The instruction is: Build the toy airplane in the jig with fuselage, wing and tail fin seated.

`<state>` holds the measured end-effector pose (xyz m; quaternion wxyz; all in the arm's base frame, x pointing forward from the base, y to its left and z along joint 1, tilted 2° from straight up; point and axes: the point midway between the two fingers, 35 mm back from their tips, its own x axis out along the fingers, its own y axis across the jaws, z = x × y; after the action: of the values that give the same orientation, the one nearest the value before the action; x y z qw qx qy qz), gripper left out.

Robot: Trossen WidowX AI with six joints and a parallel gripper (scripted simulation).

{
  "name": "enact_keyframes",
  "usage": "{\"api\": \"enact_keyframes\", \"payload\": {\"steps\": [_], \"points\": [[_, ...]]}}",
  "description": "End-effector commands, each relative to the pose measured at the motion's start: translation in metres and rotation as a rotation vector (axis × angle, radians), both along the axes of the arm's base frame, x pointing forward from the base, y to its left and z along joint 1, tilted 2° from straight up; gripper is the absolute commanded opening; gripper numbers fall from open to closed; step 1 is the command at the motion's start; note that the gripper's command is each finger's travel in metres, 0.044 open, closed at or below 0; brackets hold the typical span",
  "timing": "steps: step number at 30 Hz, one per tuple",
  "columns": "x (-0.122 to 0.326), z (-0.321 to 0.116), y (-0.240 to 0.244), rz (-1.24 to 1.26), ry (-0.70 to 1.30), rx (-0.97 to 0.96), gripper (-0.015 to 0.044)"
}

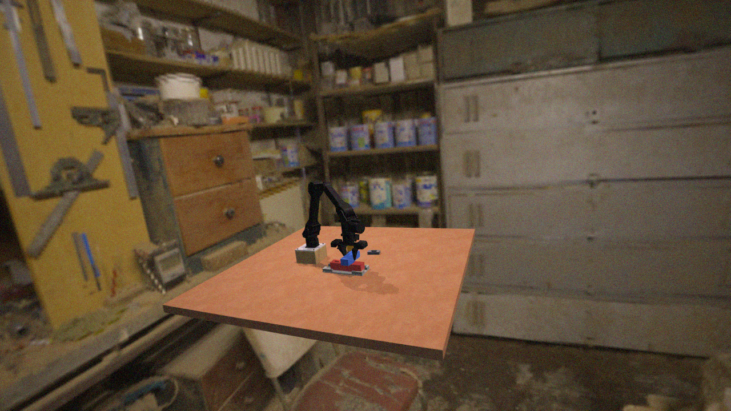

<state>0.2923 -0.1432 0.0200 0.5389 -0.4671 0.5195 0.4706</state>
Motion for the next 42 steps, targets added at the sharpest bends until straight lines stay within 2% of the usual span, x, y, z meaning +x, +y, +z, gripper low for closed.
{"api": "enact_keyframes", "payload": {"steps": [1, 11, 18, 24, 32, 34, 42], "points": [[0.0, 0.0, 0.0, 0.0, -0.001, 0.0, 0.0177], [0.0, 0.0, 0.0, 0.0, -0.001, 0.0, 0.0439], [0.001, 0.003, 0.0, 0.0, -0.001, -0.001, 0.044], [-0.001, 0.084, -0.001, 0.004, -0.003, -0.006, 0.044], [0.003, 0.087, -0.003, -0.012, -0.003, -0.006, 0.044], [0.003, 0.087, -0.003, -0.144, -0.001, -0.003, 0.044], [0.004, 0.088, -0.003, -0.938, 0.014, 0.012, 0.044]]}}
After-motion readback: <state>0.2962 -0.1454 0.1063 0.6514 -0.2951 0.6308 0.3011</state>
